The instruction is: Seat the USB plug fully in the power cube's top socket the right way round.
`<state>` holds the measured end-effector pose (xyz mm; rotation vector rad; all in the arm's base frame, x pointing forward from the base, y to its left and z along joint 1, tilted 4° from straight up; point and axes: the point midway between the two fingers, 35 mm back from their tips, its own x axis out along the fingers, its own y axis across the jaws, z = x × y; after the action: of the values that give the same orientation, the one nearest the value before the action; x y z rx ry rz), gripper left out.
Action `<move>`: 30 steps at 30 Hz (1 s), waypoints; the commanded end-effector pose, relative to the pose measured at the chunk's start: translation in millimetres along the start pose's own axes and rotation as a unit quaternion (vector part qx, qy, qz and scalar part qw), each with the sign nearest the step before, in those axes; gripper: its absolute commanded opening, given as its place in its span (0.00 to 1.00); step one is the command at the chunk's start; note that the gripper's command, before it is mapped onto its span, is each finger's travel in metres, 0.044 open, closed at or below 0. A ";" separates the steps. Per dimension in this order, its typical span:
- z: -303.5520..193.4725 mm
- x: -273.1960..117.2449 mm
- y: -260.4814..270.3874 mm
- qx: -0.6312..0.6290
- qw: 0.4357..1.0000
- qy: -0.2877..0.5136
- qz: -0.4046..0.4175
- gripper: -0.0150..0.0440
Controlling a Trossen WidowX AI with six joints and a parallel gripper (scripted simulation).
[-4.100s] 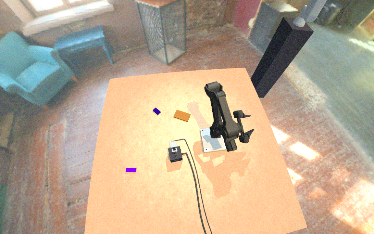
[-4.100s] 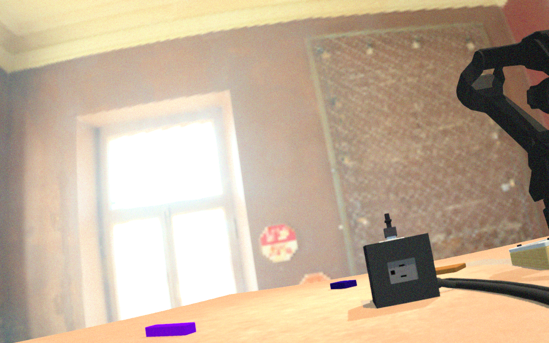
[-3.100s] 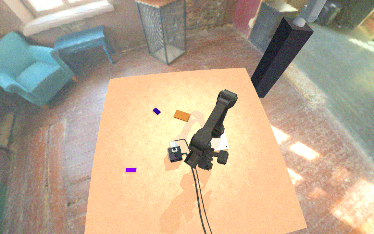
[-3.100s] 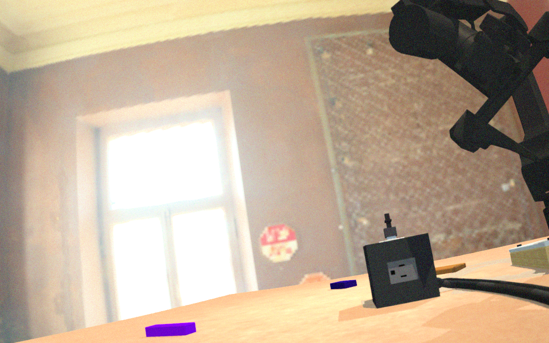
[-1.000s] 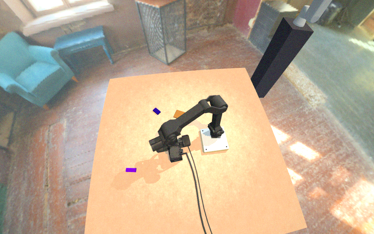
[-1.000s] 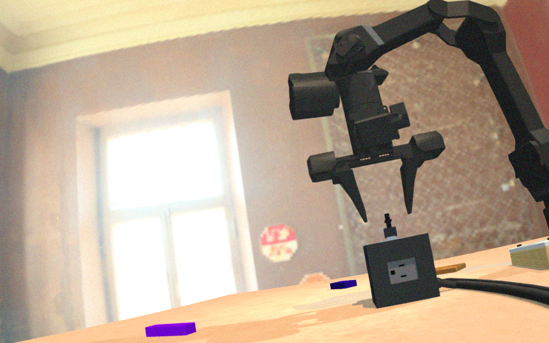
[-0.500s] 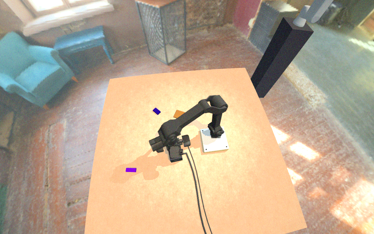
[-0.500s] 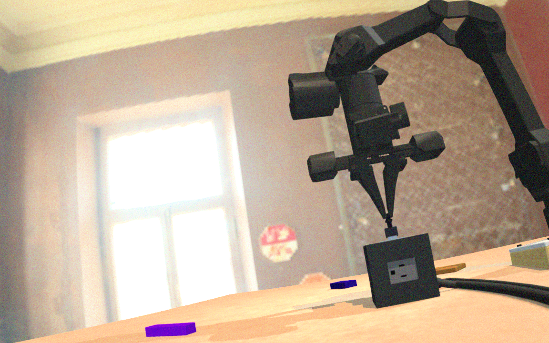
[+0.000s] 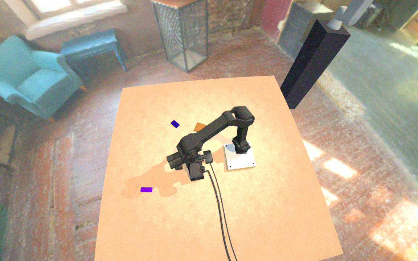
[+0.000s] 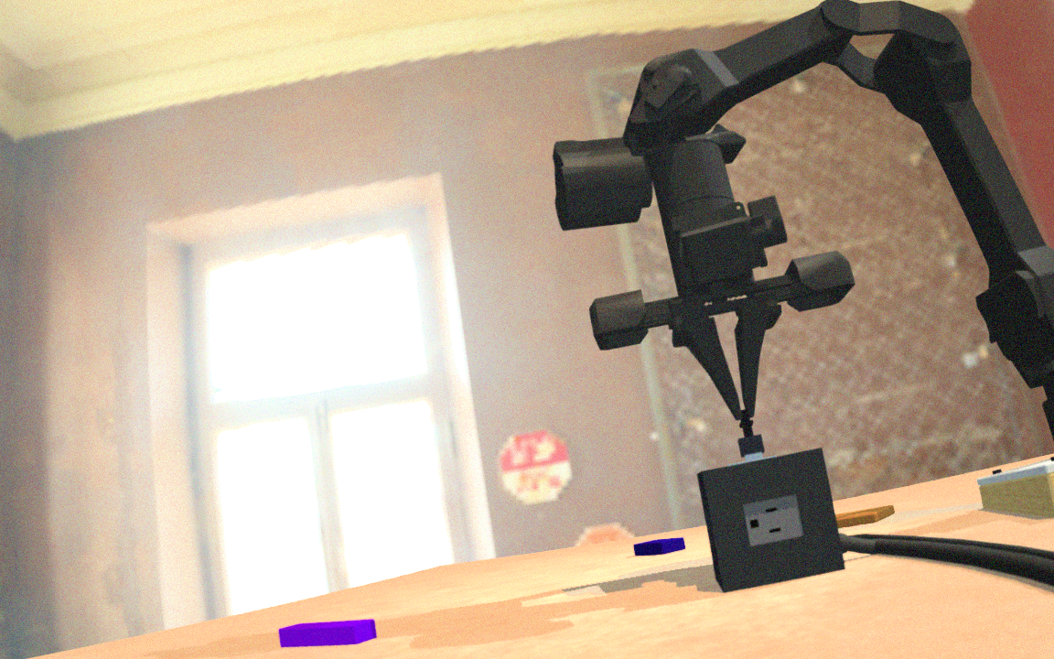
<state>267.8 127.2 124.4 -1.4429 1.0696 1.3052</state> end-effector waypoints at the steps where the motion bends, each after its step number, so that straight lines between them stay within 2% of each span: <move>1: 0.0 -2.0 0.0 0.000 1.000 0.000 0.000 0.25; 30: 0.2 -21.4 0.1 0.000 1.000 0.000 0.000 0.25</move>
<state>265.8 127.7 142.0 -1.4441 1.0743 1.3121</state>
